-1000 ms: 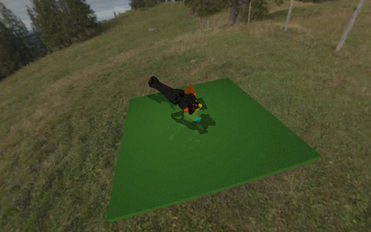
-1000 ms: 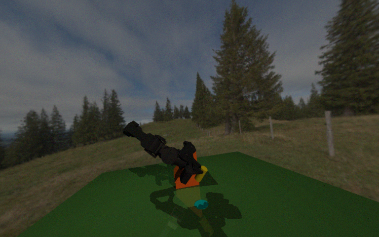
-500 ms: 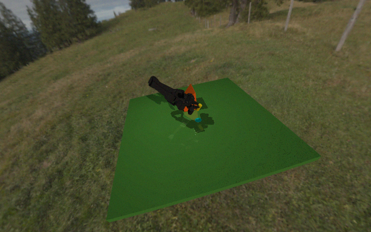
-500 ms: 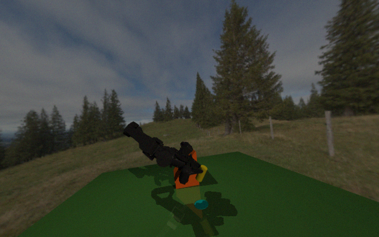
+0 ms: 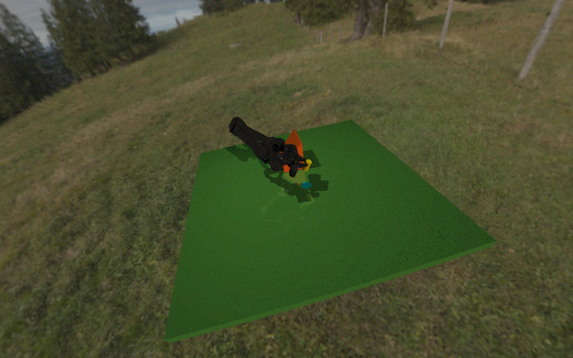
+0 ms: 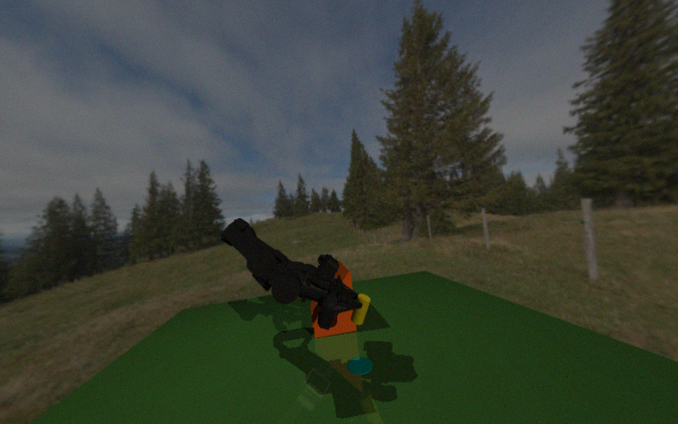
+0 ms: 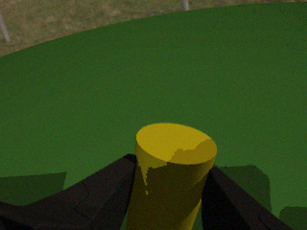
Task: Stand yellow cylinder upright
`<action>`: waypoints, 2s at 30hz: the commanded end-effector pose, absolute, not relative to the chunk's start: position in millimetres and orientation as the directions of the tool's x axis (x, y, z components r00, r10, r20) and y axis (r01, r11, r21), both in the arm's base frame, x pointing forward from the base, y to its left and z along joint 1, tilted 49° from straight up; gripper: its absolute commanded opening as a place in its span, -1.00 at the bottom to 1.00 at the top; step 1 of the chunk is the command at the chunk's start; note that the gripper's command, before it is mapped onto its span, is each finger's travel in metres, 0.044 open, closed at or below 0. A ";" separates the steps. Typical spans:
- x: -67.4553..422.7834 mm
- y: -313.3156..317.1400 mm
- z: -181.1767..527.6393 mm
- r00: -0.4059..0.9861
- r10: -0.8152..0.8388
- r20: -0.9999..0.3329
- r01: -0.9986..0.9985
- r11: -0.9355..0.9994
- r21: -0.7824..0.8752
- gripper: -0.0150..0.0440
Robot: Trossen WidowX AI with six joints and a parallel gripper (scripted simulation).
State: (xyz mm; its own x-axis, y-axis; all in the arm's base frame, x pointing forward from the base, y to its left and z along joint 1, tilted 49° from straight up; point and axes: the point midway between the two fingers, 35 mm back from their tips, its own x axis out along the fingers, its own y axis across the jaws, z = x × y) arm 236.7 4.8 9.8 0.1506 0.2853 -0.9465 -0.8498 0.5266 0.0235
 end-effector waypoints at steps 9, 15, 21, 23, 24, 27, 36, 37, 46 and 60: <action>236.5 4.4 13.7 0.218 0.333 -0.917 -0.862 0.507 -0.021 -0.14; 237.2 3.8 16.1 0.252 0.353 -0.901 -0.866 0.498 -0.048 -0.14; 237.8 3.1 18.7 0.287 0.371 -0.883 -0.869 0.489 -0.076 -0.14; 237.9 2.9 19.5 0.298 0.377 -0.877 -0.869 0.487 -0.087 -0.14; 238.0 2.7 20.0 0.304 0.380 -0.874 -0.870 0.485 -0.092 -0.14; 238.3 2.4 21.3 0.321 0.388 -0.864 -0.870 0.481 -0.107 -0.14; 238.9 1.2 25.6 0.372 0.410 -0.833 -0.869 0.468 -0.157 -0.14; 238.9 1.1 26.1 0.377 0.412 -0.829 -0.869 0.467 -0.163 -0.14; 239.3 -0.2 30.6 0.427 0.431 -0.795 -0.864 0.454 -0.217 -0.14; 239.3 -1.6 35.6 0.477 0.447 -0.757 -0.854 0.441 -0.277 -0.14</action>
State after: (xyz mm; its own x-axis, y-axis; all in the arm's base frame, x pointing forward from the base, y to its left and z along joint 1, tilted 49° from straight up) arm 240.5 -2.5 35.7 0.4735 0.4421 -0.7618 -0.8532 0.4449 -0.2722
